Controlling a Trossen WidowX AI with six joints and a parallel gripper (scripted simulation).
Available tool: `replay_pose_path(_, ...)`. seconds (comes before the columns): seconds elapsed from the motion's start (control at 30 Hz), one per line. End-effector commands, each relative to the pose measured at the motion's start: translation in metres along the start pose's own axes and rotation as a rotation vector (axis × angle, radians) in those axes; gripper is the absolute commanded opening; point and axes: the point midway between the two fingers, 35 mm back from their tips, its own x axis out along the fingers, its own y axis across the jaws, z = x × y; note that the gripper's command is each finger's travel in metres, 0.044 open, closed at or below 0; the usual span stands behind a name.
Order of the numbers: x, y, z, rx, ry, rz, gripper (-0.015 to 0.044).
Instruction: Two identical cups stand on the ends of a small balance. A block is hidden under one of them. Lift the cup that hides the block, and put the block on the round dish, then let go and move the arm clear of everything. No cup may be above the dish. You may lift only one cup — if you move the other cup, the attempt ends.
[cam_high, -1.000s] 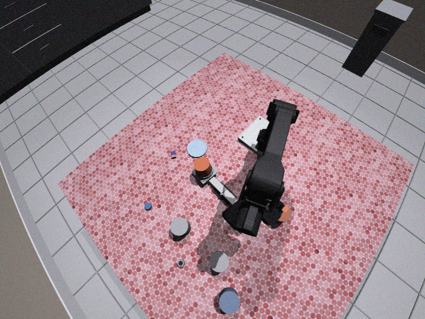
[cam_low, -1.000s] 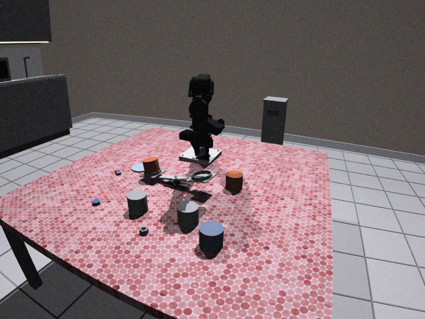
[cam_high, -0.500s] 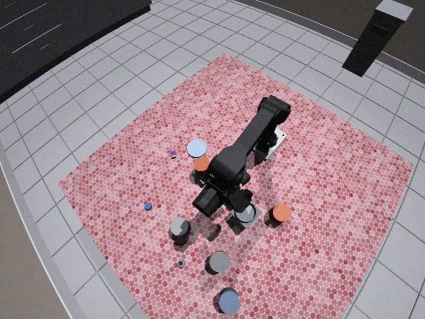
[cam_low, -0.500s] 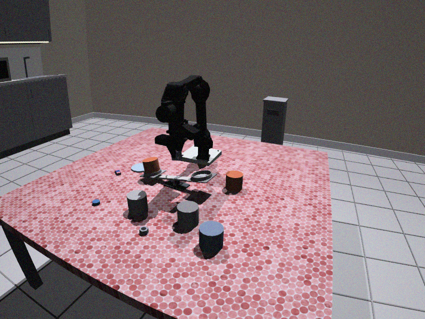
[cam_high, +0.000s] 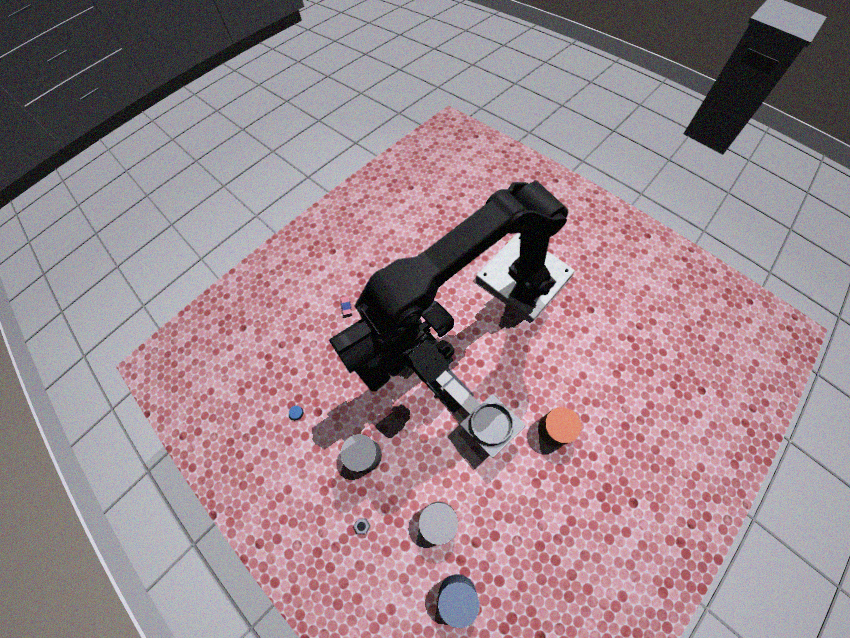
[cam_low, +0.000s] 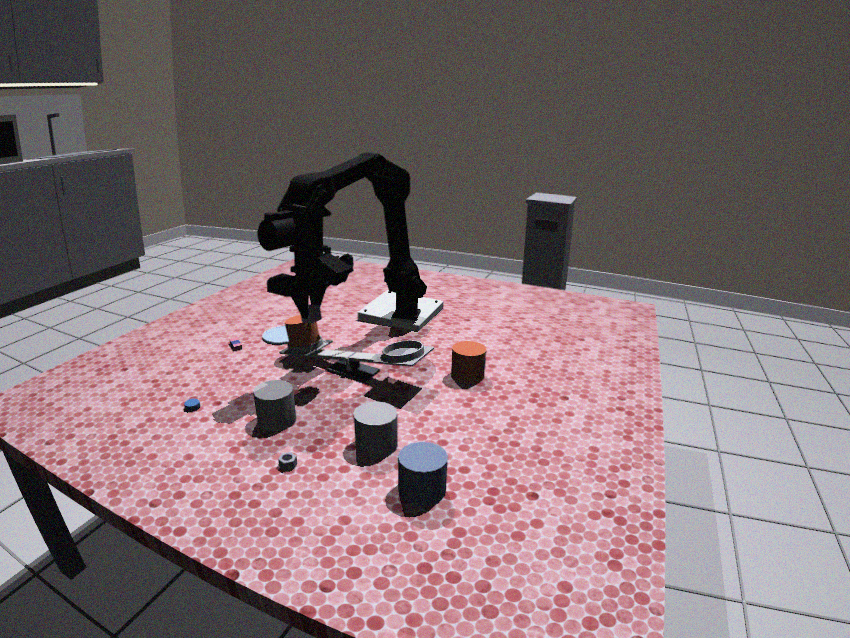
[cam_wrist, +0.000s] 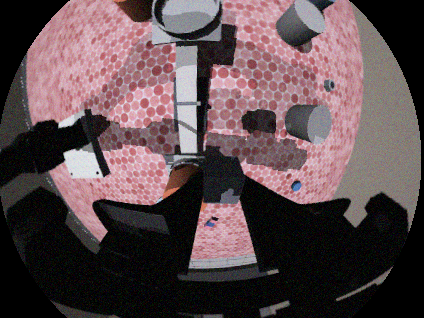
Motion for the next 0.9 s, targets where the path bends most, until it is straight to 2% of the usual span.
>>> replay_pose_path(0.0,0.008,0.001,-0.022,-0.007,-0.001,-0.004,0.0)
replay_pose_path(0.37,0.025,0.023,-0.093,0.004,0.002,-0.005,0.0)
replay_pose_path(0.87,0.049,0.084,-0.176,0.005,-0.003,0.024,0.0)
